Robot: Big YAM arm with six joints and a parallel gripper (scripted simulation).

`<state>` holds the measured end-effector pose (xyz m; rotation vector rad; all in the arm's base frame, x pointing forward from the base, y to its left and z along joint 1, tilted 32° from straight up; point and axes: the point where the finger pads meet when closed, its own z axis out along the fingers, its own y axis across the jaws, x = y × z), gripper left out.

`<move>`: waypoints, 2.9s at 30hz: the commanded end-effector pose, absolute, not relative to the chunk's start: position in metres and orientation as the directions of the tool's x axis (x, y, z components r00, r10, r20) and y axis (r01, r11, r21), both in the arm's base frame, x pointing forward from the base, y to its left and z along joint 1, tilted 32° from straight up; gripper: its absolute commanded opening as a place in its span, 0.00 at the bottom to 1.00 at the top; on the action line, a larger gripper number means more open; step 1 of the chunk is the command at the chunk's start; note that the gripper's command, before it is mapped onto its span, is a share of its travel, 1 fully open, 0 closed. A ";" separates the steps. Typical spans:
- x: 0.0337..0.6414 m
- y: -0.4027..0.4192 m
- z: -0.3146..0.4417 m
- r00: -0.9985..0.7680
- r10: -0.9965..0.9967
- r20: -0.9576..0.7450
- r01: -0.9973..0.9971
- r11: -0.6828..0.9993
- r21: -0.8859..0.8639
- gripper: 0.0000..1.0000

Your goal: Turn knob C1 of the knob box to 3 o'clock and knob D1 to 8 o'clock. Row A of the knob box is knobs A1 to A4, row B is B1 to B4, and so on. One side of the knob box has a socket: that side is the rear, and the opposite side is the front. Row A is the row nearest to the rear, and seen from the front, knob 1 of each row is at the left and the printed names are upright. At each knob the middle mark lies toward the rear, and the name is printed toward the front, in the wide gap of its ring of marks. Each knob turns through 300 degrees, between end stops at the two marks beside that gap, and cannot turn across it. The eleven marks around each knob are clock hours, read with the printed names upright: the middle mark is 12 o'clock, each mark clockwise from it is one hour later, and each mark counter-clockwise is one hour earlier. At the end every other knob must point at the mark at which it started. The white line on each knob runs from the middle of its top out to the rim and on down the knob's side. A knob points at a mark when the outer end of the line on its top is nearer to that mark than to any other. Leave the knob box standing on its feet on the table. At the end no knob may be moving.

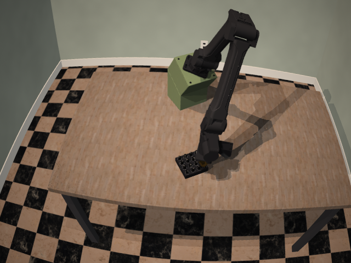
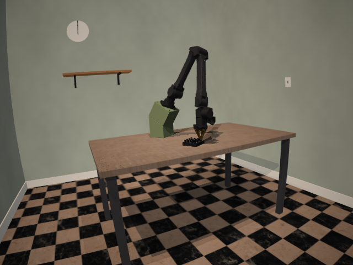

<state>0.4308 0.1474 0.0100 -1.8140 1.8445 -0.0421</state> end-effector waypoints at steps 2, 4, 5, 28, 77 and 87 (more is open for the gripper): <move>0.441 0.155 0.019 0.197 -0.932 -0.305 -0.886 -0.037 -0.461 0.08; 0.441 0.155 0.019 0.240 -0.929 -0.282 -0.876 -0.082 -0.476 0.08; 0.441 0.155 0.019 0.261 -0.927 -0.271 -0.870 -0.104 -0.482 0.08; 0.440 0.154 0.018 0.551 -0.830 -0.084 -0.723 -0.425 -0.545 0.08; 0.440 0.154 0.018 0.604 -0.796 -0.043 -0.680 -0.486 -0.550 0.18; 0.440 0.154 0.019 0.603 -0.796 -0.042 -0.679 -0.486 -0.551 0.18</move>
